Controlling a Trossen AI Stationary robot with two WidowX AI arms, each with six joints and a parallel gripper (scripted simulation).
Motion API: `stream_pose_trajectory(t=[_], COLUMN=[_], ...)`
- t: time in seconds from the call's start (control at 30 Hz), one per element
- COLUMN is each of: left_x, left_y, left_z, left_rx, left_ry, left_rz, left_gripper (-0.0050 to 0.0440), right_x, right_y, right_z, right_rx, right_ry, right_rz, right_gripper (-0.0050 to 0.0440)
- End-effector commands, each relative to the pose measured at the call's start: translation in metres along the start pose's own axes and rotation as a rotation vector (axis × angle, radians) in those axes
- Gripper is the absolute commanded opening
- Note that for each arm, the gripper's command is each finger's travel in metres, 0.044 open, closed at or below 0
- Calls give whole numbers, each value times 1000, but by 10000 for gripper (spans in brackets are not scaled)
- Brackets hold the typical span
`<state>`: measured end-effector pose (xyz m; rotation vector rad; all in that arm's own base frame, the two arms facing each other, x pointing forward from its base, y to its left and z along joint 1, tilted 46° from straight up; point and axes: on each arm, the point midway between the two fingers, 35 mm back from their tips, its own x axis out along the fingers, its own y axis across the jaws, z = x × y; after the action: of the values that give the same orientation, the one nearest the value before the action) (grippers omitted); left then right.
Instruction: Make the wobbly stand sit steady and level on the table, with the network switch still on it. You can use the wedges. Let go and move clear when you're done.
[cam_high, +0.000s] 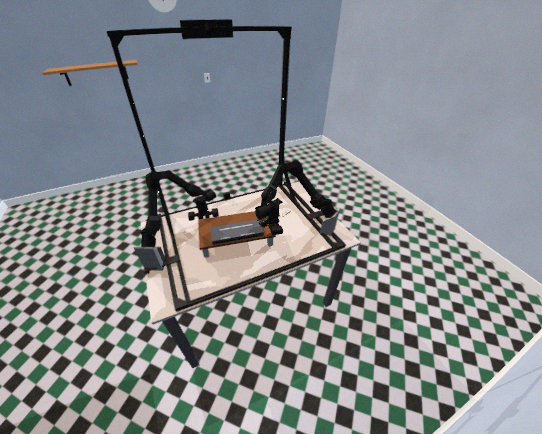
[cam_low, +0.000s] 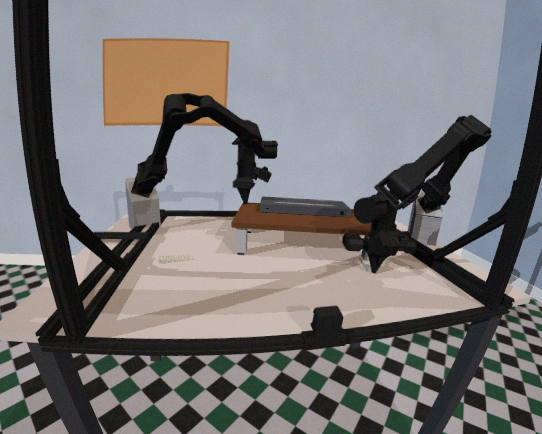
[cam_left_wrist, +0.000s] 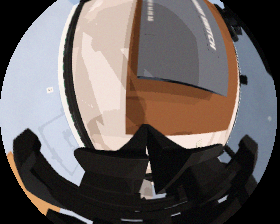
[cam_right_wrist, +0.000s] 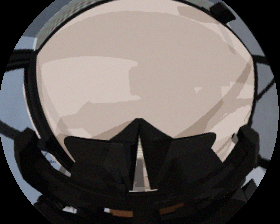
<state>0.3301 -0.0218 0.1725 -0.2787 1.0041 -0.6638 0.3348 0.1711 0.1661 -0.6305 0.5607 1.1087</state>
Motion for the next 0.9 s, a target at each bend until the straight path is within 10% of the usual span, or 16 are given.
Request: stream_pose_trajectory(t=[0.0,0.87], left_x=[8,8], left_y=[1,1], left_z=[-1,-1], left_rx=[4,4], left_ry=[17,17], left_rz=[-7,-7], left_gripper=[0,0], right_x=[0,0], right_y=[0,0], right_z=[-5,-13], right_rx=[0,0], right_ry=[-1,-1], right_rz=[-1,-1], right_gripper=[0,0])
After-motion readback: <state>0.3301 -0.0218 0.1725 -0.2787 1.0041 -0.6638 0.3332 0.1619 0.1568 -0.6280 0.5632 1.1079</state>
